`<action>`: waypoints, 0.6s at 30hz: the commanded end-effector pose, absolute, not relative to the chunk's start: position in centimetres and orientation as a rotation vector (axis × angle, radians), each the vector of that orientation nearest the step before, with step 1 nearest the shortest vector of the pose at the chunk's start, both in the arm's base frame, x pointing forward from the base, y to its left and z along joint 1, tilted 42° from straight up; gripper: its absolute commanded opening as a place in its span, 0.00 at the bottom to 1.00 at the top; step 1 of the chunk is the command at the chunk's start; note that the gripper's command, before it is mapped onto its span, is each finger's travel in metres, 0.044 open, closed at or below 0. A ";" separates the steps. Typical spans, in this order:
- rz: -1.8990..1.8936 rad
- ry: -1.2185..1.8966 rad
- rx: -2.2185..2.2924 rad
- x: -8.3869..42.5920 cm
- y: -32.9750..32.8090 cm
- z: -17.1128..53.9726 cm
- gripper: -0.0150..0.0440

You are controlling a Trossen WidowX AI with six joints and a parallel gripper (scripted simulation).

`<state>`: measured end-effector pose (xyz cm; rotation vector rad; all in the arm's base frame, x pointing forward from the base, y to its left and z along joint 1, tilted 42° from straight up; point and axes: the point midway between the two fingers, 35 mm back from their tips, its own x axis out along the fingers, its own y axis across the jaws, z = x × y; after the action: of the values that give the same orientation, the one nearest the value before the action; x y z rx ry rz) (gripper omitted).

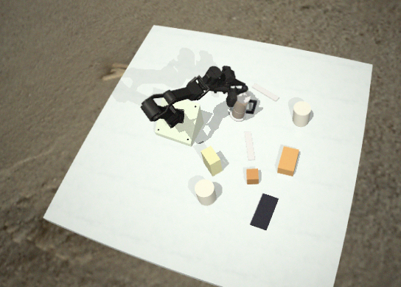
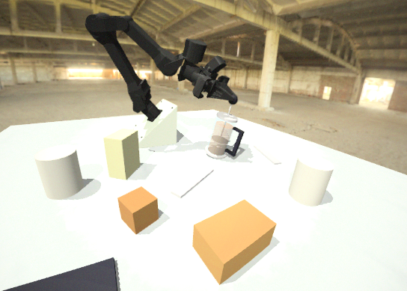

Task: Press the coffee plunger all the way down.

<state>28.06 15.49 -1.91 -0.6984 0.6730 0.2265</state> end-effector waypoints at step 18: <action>0.203 0.750 -0.759 27.6 13.8 -4.0 0.46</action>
<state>28.04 14.96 -2.83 -0.7160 0.7035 0.2199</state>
